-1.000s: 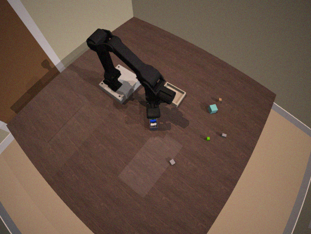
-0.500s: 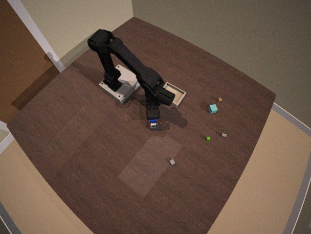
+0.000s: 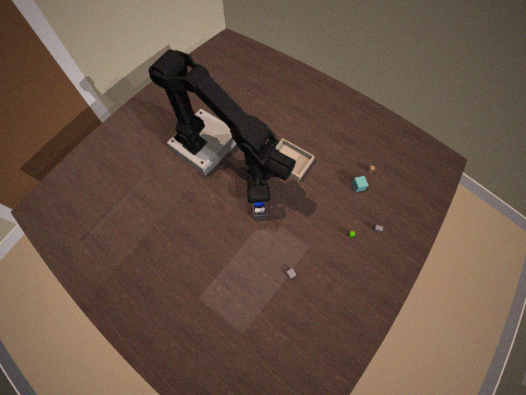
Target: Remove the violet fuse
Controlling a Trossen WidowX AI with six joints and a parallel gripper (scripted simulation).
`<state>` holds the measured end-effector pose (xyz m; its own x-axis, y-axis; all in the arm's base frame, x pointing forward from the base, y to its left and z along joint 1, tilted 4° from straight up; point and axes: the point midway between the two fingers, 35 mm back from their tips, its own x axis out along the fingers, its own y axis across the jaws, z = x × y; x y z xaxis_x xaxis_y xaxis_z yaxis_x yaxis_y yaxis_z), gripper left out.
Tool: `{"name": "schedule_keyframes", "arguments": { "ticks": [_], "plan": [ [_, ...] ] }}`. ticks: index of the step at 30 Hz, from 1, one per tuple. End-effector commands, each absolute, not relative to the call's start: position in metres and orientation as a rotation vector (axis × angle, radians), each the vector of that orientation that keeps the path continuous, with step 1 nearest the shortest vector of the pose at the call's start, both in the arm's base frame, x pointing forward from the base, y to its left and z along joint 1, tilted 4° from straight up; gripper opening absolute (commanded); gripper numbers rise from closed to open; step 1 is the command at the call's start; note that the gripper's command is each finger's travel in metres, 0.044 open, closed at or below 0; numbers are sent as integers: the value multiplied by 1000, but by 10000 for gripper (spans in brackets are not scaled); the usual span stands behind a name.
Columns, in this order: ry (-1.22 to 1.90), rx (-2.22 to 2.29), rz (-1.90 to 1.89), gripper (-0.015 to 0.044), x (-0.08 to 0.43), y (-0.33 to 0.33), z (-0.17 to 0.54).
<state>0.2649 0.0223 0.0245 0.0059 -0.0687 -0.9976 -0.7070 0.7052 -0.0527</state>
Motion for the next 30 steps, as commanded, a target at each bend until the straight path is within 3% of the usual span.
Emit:
{"name": "schedule_keyframes", "arguments": {
  "ticks": [1, 17, 30],
  "plan": [
    [1501, -675, 564, 74, 265, 22, 24],
    [1501, -675, 564, 74, 265, 21, 14],
    [1502, -669, 562, 0, 265, 22, 16]
  ]
}}
